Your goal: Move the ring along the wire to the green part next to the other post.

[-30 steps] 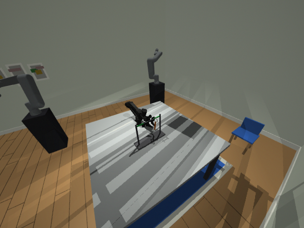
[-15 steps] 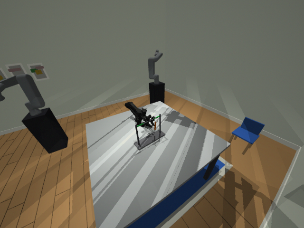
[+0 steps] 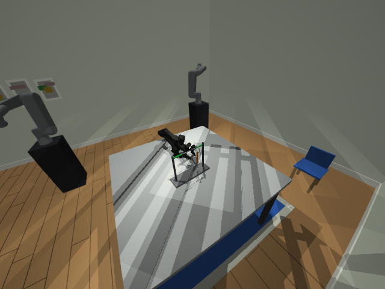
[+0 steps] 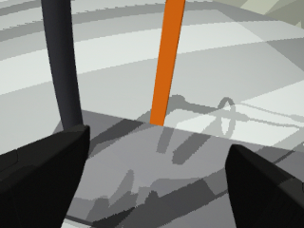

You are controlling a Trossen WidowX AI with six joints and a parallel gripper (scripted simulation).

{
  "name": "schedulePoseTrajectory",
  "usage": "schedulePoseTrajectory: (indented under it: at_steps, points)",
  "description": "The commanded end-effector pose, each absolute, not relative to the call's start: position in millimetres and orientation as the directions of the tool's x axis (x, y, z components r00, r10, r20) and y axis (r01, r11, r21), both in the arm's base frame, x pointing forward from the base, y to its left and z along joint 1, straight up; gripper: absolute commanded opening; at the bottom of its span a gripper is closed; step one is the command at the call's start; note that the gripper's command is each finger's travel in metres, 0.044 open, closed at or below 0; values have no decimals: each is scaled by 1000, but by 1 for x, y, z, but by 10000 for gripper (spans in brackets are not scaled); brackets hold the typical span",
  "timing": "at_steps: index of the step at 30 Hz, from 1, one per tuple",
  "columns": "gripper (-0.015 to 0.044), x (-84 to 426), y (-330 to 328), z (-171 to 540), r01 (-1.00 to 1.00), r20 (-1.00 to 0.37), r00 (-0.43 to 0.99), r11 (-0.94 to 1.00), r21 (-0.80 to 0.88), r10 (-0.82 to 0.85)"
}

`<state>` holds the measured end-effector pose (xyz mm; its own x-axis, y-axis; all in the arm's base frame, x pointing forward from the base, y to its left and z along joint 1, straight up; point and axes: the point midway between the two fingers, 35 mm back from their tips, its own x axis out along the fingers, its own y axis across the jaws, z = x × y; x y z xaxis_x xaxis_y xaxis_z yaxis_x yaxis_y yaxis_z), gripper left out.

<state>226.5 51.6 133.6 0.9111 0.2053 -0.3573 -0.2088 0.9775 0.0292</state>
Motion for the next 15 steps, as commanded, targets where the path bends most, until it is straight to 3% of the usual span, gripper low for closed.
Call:
schedulePoseTrajectory:
  at_steps: [1, 4, 15]
  points:
    - [370, 208, 47, 144, -208, -342, 917, 978, 29, 205]
    - [440, 201, 46, 145, -208, -342, 917, 978, 29, 205]
    - [440, 201, 46, 145, -208, -342, 917, 978, 29, 205]
